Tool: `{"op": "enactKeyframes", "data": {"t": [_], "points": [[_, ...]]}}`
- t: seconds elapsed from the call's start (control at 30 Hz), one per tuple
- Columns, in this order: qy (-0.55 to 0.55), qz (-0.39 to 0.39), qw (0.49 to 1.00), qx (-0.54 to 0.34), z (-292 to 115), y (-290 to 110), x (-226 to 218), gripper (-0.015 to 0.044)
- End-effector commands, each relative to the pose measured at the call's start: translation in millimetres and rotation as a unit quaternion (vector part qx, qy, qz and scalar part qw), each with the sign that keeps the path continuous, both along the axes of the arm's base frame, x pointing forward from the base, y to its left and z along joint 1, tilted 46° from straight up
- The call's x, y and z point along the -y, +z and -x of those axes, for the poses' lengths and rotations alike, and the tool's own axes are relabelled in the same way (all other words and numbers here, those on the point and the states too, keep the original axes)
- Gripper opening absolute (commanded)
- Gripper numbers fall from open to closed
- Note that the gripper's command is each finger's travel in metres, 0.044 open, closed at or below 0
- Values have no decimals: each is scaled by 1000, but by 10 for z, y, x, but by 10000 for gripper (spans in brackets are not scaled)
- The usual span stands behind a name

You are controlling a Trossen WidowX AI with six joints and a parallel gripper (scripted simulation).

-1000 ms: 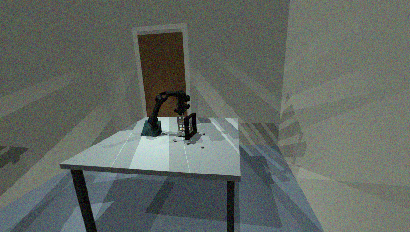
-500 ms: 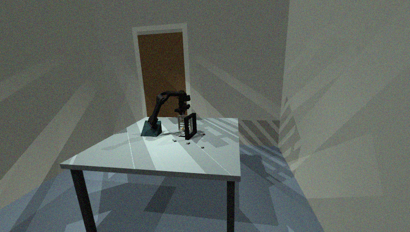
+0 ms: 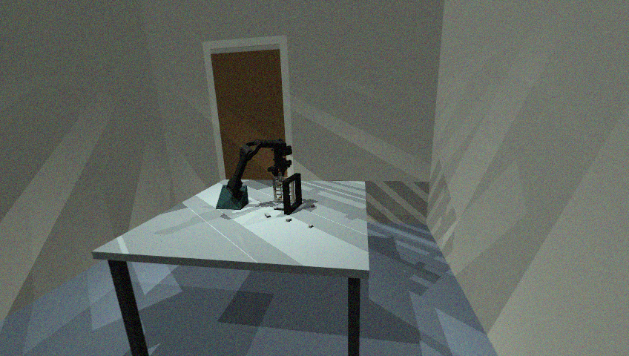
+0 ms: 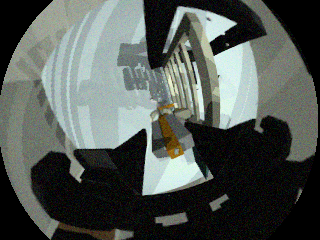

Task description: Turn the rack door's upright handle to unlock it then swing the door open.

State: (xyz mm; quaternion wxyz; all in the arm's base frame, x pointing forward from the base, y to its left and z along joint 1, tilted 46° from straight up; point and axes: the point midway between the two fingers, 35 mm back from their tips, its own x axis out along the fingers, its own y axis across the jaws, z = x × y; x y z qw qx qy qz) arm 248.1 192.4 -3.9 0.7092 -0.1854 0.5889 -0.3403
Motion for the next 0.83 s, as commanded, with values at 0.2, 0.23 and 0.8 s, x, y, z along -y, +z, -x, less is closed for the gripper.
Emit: {"op": "enactKeyframes", "data": {"t": [0.2,0.23,0.8], "points": [[10,-7,1000,1,1,109,-117,288],[11,-7,1000,0,2,121,-130,288],[35,-18,999,-3,36,330,-331,288]]}}
